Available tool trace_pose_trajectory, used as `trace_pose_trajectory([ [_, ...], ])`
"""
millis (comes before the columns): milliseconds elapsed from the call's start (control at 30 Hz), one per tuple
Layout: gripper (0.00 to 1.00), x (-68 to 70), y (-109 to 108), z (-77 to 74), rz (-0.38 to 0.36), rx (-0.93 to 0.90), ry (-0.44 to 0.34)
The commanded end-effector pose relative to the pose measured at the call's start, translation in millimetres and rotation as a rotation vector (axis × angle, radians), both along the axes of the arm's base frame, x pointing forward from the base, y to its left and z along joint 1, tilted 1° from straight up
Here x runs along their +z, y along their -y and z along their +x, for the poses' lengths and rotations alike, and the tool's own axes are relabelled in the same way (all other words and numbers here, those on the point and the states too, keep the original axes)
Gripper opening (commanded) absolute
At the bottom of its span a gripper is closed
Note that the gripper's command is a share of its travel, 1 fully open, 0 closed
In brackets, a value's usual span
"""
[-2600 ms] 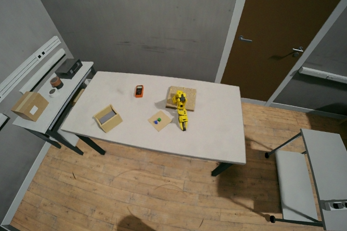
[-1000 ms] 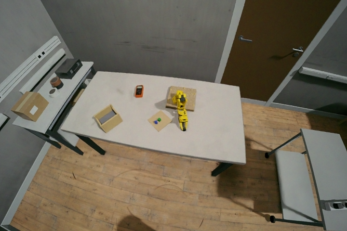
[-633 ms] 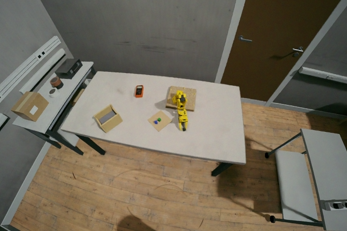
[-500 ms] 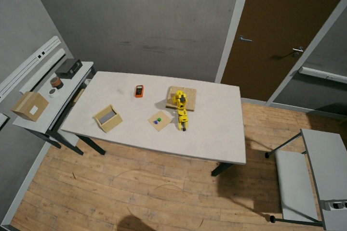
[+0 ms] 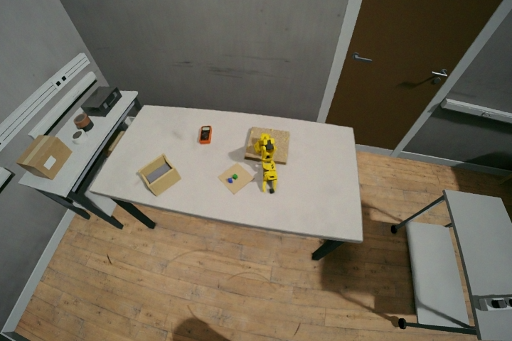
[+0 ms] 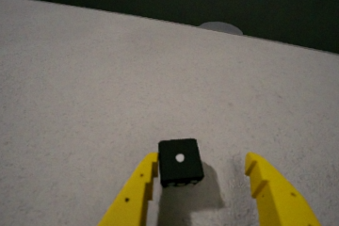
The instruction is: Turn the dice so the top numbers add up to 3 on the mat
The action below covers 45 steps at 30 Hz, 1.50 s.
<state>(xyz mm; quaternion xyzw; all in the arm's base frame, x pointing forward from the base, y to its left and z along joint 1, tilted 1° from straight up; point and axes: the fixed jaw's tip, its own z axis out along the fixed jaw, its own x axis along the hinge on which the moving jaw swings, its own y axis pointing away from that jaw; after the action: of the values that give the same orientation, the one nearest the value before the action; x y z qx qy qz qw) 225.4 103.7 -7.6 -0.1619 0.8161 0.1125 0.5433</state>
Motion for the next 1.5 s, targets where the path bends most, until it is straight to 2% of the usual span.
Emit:
trace_pose_trajectory([
  [0, 0.29, 0.8, -2, -0.1, -0.006, 0.01, 0.005],
  [133, 0.29, 7.7, -2, 1.6, -0.006, 0.009, 0.005],
  [333, 0.29, 25.2, -3, 3.5, -0.006, 0.009, 0.005],
  [400, 0.29, 25.2, -3, 3.5, -0.006, 0.009, 0.005],
  [700, 0.29, 45.8, -2, 0.6, -0.006, 0.008, 0.005],
  [1467, 0.29, 48.1, -1, -0.1, -0.006, 0.008, 0.005],
])
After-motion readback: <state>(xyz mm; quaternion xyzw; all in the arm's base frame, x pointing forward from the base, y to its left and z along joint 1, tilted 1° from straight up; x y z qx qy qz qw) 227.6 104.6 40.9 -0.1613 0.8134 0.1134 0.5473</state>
